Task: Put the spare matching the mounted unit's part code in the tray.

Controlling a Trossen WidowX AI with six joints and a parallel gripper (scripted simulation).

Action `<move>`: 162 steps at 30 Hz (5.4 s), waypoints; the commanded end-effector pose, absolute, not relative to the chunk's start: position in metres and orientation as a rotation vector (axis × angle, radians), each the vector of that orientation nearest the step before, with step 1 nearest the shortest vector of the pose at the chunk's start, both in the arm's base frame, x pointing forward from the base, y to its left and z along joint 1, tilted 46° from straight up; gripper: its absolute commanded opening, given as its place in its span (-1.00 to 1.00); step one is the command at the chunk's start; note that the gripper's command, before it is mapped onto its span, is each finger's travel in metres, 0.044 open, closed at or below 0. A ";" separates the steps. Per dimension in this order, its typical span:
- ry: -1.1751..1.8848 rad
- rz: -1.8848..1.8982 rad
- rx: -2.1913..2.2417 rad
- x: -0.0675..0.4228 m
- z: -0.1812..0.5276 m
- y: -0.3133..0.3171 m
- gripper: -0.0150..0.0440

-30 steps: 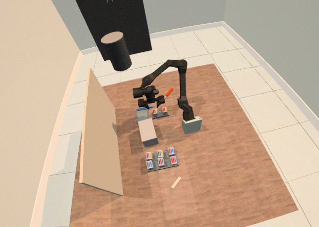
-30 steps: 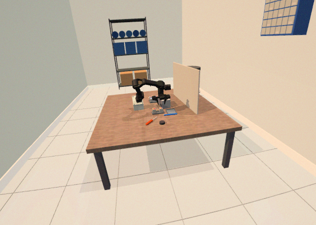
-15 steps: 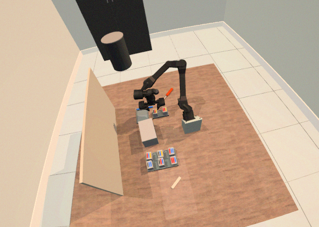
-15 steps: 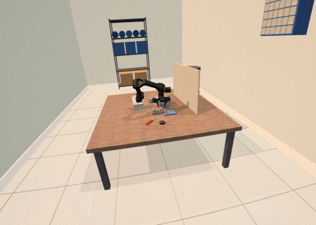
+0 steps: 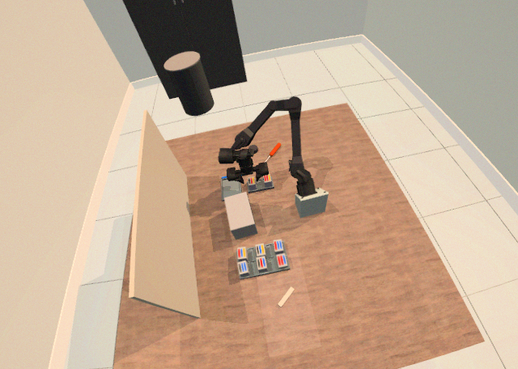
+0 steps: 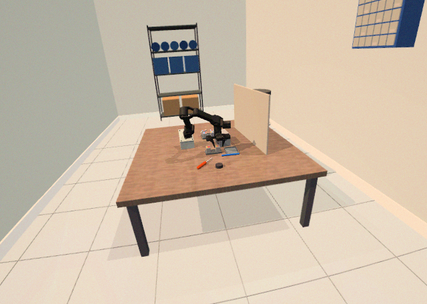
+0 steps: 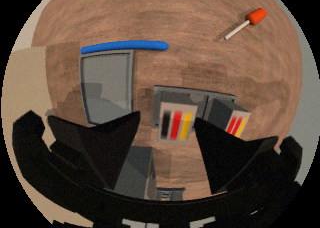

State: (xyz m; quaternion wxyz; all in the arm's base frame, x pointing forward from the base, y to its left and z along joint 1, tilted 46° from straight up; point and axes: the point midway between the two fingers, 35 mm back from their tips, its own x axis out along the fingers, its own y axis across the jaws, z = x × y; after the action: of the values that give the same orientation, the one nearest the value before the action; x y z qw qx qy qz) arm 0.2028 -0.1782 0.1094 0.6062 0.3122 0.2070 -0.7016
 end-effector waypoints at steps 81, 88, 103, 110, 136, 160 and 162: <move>0.491 -1.625 0.711 0.195 0.091 -0.193 0.53; 0.491 -1.625 0.711 0.195 0.091 -0.193 0.53; 0.491 -1.625 0.711 0.195 0.091 -0.193 0.53; 0.491 -1.625 0.711 0.195 0.091 -0.193 0.53; 0.481 -1.628 0.712 0.195 0.093 -0.194 0.08; 0.488 -1.626 0.718 0.200 0.104 -0.180 -0.49; 0.491 -1.626 0.720 0.201 0.110 -0.172 -0.49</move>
State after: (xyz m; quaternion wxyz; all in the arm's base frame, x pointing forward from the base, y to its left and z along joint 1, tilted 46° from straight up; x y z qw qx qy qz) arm 0.1963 -0.1805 0.0993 0.6019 0.3063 0.2174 -0.7048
